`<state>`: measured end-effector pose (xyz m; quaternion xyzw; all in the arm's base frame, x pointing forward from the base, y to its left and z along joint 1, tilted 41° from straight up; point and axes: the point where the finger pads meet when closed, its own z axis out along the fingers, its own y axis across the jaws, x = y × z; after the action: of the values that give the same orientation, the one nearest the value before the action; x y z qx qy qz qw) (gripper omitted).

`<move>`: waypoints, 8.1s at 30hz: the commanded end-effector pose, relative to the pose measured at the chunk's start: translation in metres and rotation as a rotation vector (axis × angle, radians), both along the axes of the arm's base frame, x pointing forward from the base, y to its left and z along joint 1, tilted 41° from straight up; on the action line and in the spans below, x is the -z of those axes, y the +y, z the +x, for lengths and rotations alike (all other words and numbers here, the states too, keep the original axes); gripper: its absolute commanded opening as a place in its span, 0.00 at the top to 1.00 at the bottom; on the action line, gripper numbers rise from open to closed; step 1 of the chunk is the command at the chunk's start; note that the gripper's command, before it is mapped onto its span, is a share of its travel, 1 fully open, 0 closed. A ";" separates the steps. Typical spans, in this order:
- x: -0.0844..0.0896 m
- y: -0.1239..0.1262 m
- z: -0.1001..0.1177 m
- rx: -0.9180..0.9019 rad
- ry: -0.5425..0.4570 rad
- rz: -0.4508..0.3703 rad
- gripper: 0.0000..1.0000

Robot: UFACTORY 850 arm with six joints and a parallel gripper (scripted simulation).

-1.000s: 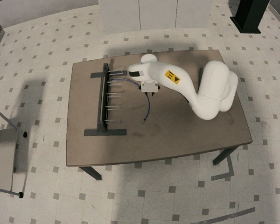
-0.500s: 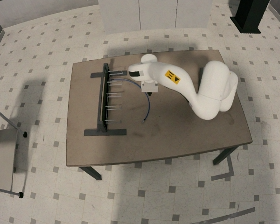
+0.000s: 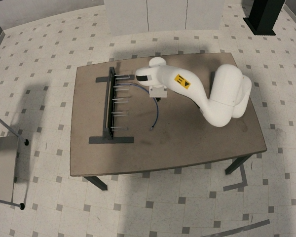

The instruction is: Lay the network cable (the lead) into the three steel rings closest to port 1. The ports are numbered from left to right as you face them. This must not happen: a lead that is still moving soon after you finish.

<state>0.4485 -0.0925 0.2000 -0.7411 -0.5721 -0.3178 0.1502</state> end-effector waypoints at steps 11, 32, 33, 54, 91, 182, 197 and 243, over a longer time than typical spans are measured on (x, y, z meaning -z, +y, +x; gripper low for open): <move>-0.002 0.001 0.003 0.022 0.015 0.008 0.65; 0.000 0.003 0.003 0.022 0.015 0.008 0.65; 0.001 0.003 0.004 0.022 0.015 0.008 0.65; 0.045 0.038 0.022 0.022 0.015 0.008 0.65; 0.102 0.082 0.044 0.022 0.015 0.008 0.65; 0.109 0.088 0.047 0.022 0.015 0.008 1.00; 0.109 0.088 0.047 0.022 0.015 0.008 1.00; 0.105 0.084 0.045 0.022 0.015 0.008 1.00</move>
<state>0.4940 -0.0064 0.0931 -0.7491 -0.5616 -0.3157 0.1547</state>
